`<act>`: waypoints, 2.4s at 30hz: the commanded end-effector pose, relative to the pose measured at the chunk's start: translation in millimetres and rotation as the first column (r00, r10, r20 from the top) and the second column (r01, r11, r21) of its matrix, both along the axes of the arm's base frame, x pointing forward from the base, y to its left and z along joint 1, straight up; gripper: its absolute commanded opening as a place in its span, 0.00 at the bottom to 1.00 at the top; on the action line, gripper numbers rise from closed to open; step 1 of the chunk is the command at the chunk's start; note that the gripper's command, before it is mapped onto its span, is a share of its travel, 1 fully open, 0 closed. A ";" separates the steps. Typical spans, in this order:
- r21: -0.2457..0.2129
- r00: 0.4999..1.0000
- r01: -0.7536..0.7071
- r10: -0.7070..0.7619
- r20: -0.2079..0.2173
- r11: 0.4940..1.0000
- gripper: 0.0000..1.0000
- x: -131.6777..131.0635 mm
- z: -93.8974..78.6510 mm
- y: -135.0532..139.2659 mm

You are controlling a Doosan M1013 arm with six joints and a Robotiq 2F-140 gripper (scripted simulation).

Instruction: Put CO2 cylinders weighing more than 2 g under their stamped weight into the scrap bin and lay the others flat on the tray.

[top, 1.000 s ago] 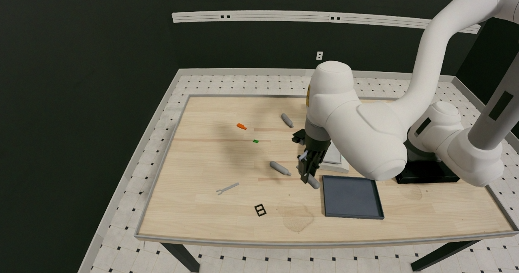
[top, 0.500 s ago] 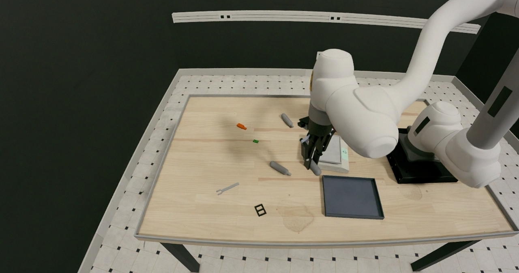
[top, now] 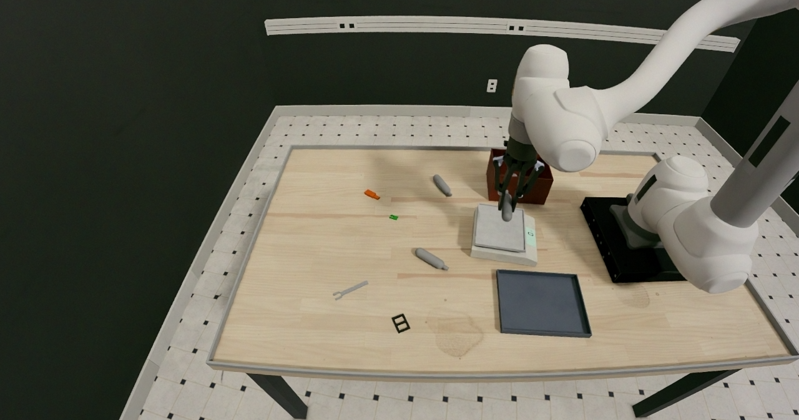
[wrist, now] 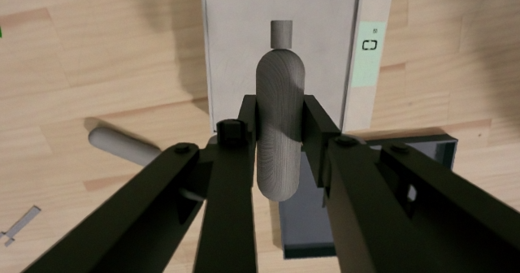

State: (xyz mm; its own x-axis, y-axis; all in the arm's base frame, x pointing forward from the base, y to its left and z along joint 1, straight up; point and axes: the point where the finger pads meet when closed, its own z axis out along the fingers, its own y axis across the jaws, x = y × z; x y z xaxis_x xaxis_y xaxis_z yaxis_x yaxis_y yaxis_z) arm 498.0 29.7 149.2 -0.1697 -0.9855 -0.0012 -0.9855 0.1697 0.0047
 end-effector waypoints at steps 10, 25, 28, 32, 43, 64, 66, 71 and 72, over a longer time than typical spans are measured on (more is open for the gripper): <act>-0.001 1.000 0.009 -0.009 0.006 1.000 0.10 -10.4 -23.6 -23.7; -0.001 1.000 0.009 -0.009 0.006 1.000 0.10 -10.3 -78.5 -23.7; -0.001 1.000 0.009 -0.009 0.006 1.000 0.10 -10.3 -87.8 -23.7; -0.001 1.000 0.009 -0.009 0.006 1.000 0.10 -10.3 -96.4 -23.7; -0.001 1.000 0.009 -0.009 0.006 1.000 0.10 -10.3 -101.7 -23.7; -0.001 1.000 0.009 -0.009 0.006 1.000 0.39 -10.3 -101.7 -23.7; -0.001 1.000 0.009 -0.009 0.006 1.000 0.39 -10.3 -101.7 -23.7; -0.001 1.000 0.009 -0.009 0.006 1.000 0.39 -10.3 -101.7 -23.7; -0.001 1.000 0.009 -0.009 0.006 1.000 0.39 -10.3 -101.7 -23.7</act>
